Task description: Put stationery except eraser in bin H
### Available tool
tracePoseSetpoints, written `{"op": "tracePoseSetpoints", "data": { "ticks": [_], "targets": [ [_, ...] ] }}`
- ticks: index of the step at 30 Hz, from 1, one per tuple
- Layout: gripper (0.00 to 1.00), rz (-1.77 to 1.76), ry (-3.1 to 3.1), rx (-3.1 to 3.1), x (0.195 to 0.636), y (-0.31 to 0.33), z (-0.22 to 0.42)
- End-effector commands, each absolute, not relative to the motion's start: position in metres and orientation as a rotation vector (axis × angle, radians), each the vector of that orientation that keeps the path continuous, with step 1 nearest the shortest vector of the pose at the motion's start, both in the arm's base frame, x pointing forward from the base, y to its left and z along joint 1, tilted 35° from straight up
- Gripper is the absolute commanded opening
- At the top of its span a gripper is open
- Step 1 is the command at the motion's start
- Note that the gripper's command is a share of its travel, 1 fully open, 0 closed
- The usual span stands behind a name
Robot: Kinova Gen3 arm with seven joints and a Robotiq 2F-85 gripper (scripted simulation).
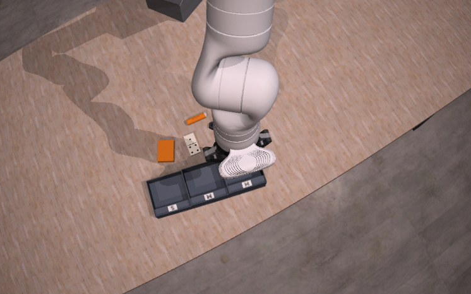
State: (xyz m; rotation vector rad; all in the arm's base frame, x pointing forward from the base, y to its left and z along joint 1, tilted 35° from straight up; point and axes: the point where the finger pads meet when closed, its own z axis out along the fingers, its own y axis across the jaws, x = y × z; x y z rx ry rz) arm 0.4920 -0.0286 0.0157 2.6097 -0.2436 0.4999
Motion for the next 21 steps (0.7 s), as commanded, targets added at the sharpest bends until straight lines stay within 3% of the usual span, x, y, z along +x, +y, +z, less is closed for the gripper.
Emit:
{"op": "tracePoseSetpoints", "data": {
  "ticks": [1, 21],
  "targets": [
    [0.09, 0.496, -0.218, 2.601, 0.494, -0.023, 0.012],
    [0.09, 0.497, -0.218, 2.601, 0.506, -0.043, -0.02]
  ]
}}
